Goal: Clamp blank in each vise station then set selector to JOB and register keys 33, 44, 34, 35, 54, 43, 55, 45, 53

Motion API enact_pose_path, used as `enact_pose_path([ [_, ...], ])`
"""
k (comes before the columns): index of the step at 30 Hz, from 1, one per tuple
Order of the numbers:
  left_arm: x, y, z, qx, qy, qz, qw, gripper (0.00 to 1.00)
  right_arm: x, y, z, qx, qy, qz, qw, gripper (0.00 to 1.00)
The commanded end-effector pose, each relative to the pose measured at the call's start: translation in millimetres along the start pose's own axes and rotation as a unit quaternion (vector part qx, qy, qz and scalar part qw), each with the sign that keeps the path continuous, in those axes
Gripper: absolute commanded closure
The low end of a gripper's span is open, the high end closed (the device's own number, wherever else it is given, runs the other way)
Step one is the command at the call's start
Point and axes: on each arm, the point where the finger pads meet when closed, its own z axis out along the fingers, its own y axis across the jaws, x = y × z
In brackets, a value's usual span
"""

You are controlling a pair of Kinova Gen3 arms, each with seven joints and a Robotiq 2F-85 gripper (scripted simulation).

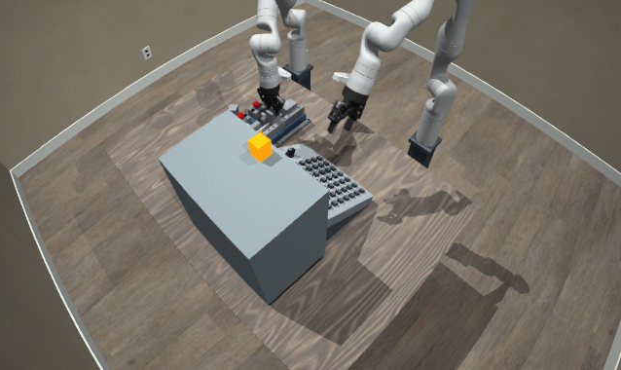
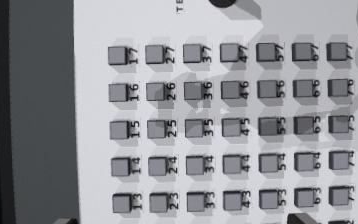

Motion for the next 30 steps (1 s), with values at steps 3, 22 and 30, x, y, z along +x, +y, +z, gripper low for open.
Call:
enact_pose_path([
  [3,0,-1,-1,0.001,0.000,0.000,1.000,0.002,0,0,0.9,-0.001,-0.001,0.000,1.000,0.903],
  [22,0,-1,-1,0.001,0.000,0.000,1.000,0.002,0,0,1.0,-0.001,-0.001,0.000,1.000,0.297],
  [30,0,-1,-1,0.001,0.000,0.000,1.000,0.002,0,0,-46.2,-0.001,-0.001,0.000,1.000,0.297],
])
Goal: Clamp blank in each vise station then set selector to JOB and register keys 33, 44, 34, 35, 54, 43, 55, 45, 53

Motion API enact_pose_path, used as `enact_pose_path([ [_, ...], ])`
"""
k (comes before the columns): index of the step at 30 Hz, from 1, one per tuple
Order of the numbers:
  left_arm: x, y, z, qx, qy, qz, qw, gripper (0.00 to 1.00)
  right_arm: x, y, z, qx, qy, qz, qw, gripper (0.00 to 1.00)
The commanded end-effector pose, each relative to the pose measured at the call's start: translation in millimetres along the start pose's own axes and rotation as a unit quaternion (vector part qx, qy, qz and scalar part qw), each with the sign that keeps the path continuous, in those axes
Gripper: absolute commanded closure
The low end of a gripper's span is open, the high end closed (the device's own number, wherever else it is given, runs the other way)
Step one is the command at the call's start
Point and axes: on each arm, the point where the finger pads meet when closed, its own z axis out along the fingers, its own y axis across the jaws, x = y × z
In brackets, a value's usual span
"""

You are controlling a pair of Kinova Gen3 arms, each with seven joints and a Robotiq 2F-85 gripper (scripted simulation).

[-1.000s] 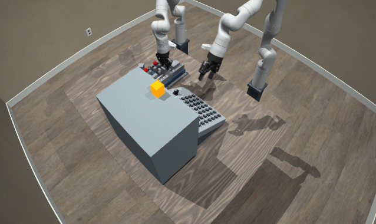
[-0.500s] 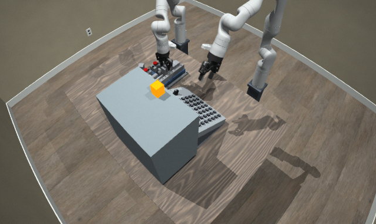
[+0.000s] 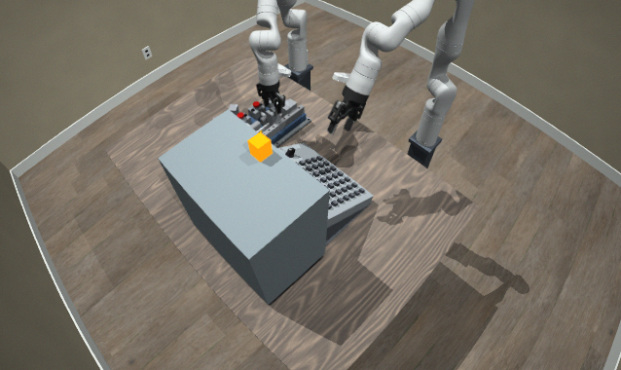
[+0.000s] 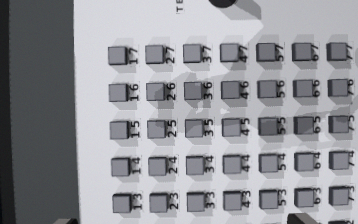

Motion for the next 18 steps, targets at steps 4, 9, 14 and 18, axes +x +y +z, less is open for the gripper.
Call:
enact_pose_path([
  [4,0,-1,-1,0.001,0.000,0.000,1.000,0.002,0,0,-77.9,0.000,-0.001,0.000,1.000,0.297],
  [9,0,-1,-1,0.001,0.000,0.000,1.000,0.002,0,0,-90.5,0.000,-0.001,0.000,1.000,0.297],
  [14,0,-1,-1,0.001,0.000,0.000,1.000,0.002,0,0,-90.5,0.000,-0.001,0.000,1.000,0.297],
  [18,0,-1,-1,0.001,0.000,0.000,1.000,0.002,-1,-1,-90.5,0.000,-0.001,-0.001,1.000,0.297],
])
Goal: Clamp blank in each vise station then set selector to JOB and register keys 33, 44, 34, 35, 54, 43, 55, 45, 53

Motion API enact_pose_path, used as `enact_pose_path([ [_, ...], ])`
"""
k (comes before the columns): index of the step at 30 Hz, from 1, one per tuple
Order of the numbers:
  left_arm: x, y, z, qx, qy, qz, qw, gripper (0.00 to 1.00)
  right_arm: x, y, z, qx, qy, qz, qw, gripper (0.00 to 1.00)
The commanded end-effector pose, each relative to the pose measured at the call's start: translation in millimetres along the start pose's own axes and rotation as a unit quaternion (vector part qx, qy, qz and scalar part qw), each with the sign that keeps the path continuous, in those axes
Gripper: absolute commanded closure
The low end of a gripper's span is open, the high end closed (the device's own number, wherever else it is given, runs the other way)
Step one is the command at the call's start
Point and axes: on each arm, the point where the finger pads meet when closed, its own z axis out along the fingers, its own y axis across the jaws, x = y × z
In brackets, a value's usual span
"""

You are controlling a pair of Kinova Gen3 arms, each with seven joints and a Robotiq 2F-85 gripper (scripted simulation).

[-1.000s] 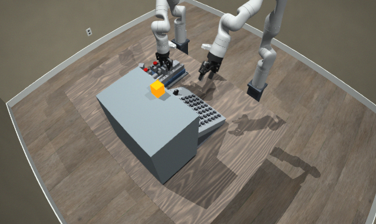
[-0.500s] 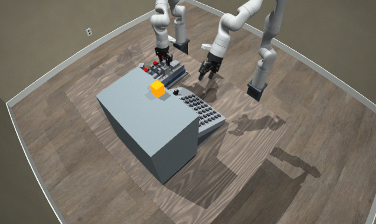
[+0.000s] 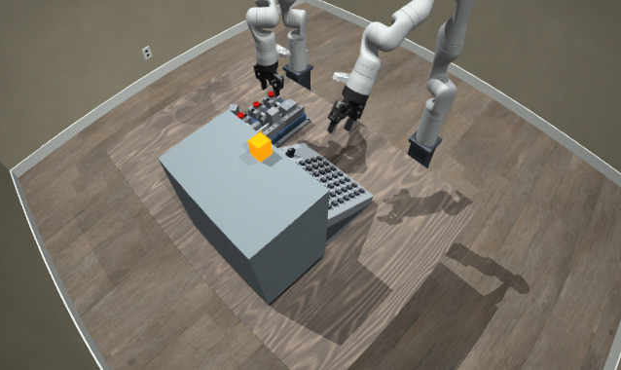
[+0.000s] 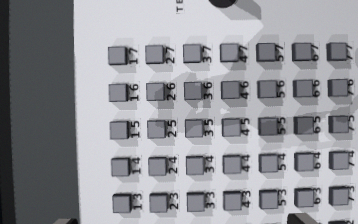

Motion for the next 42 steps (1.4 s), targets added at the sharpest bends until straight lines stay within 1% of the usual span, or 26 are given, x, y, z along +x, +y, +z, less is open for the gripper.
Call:
enact_pose_path([
  [1,0,-1,-1,0.001,0.000,0.000,1.000,0.002,-1,-1,-0.9,0.000,-0.001,-0.002,1.000,0.297],
  [9,0,-1,-1,0.001,0.000,0.000,1.000,0.002,-5,-9,-0.9,0.000,-0.001,-0.014,1.000,0.297],
  [12,0,-1,-1,0.001,0.000,0.000,1.000,0.002,-8,-16,-0.9,0.000,-0.001,-0.026,1.000,0.297],
  [18,0,-1,-1,0.001,0.000,0.000,1.000,0.002,-18,-39,-0.9,0.000,-0.001,-0.062,0.998,0.297],
  [24,0,-1,-1,0.001,0.000,0.000,1.000,0.002,-30,-72,-0.9,0.000,-0.001,-0.112,0.994,0.297],
  [26,0,-1,-1,0.001,0.000,0.000,1.000,0.002,-30,-72,-0.9,0.000,-0.001,-0.112,0.994,0.297],
  [33,0,-1,-1,0.001,0.000,0.000,1.000,0.002,-42,-119,-0.8,0.000,-0.001,-0.183,0.983,0.297],
  [41,0,-1,-1,0.001,0.000,0.000,1.000,0.002,-49,-176,-0.8,0.000,-0.001,-0.265,0.964,0.297],
  [42,0,-1,-1,0.001,0.000,0.000,1.000,0.002,-49,-176,-0.8,0.000,-0.001,-0.265,0.964,0.297],
])
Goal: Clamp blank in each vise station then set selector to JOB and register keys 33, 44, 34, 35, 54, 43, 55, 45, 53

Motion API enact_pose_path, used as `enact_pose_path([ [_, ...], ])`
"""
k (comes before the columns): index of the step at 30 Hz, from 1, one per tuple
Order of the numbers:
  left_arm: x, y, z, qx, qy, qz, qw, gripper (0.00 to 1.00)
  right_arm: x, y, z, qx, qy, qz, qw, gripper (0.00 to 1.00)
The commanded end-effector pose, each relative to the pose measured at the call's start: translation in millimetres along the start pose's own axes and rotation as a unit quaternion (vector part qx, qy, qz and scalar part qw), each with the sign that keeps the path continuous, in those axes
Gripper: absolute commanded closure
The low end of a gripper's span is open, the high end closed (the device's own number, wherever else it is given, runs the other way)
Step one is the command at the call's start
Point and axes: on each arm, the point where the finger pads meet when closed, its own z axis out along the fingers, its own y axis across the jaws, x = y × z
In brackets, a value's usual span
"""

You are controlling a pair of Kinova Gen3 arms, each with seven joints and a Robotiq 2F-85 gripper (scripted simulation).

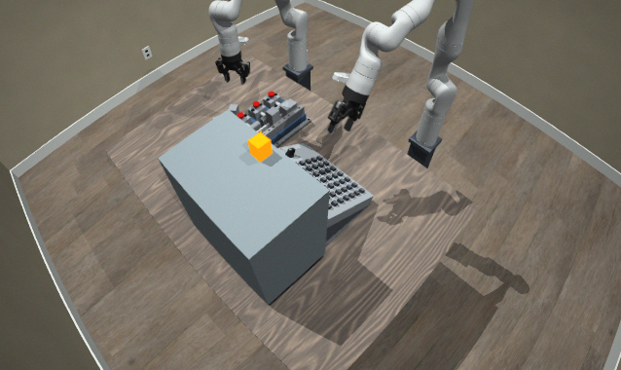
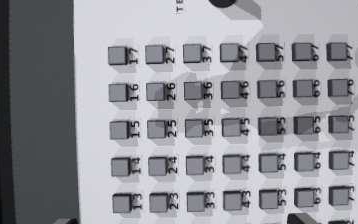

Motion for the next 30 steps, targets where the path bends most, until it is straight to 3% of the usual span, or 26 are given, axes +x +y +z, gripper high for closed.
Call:
enact_pose_path([
  [1,0,-1,-1,0.001,0.000,0.000,1.000,0.002,7,-22,-0.4,-0.007,-0.003,-0.039,0.999,0.297],
  [6,0,-1,-1,0.001,0.000,0.000,1.000,0.002,19,-50,2.5,-0.006,-0.003,-0.084,0.996,0.297],
  [11,0,-1,-1,0.001,0.000,0.000,1.000,0.002,19,-50,48.0,-0.007,-0.003,-0.084,0.996,0.297],
  [16,0,-1,-1,0.001,0.000,0.000,1.000,0.002,19,-49,82.1,-0.007,-0.003,-0.084,0.996,0.297],
  [18,0,-1,-1,0.001,0.000,0.000,1.000,0.002,19,-49,82.1,-0.007,-0.003,-0.084,0.996,0.297],
  [24,0,-1,-1,0.001,0.000,0.000,1.000,0.002,18,-49,105.9,-0.007,-0.003,-0.084,0.996,0.297],
  [30,0,-1,-1,0.001,0.000,0.000,1.000,0.002,18,-49,113.6,-0.007,-0.003,-0.084,0.996,0.297],
])
